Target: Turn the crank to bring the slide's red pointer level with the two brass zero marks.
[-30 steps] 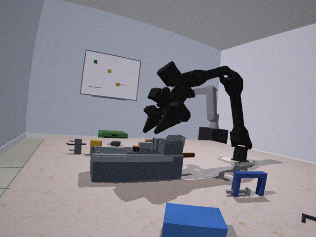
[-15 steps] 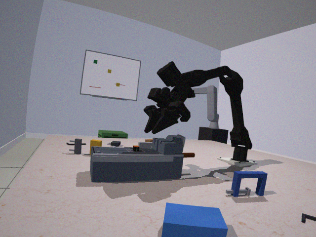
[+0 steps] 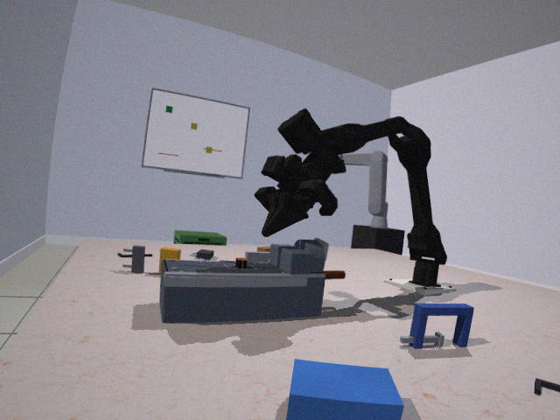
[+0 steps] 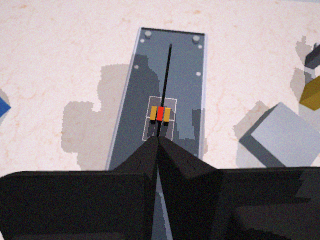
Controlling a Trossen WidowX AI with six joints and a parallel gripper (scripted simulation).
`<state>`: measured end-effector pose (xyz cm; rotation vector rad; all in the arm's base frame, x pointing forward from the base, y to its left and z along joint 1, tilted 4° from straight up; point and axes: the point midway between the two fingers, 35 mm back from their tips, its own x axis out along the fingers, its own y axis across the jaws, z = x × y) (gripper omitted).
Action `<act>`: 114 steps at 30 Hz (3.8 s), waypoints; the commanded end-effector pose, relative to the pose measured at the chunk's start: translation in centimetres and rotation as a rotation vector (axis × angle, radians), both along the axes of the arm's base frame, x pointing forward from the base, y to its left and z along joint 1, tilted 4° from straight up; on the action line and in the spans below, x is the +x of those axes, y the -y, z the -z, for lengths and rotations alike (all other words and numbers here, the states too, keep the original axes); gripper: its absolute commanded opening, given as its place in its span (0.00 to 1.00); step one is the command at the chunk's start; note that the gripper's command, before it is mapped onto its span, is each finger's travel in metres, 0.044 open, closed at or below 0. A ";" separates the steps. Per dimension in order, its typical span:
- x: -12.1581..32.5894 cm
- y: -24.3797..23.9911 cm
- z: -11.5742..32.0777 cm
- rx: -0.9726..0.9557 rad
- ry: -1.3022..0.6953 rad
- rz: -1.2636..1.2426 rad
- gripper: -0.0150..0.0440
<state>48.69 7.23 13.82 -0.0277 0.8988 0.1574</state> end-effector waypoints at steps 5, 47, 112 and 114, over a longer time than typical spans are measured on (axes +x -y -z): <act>0.0 0.0 0.0 0.000 0.000 0.000 0.25; 0.0 0.0 0.0 0.000 0.000 0.000 0.25; 0.0 0.0 0.0 0.001 -0.001 -0.001 0.25; 0.0 0.0 0.0 0.001 -0.001 -0.001 0.34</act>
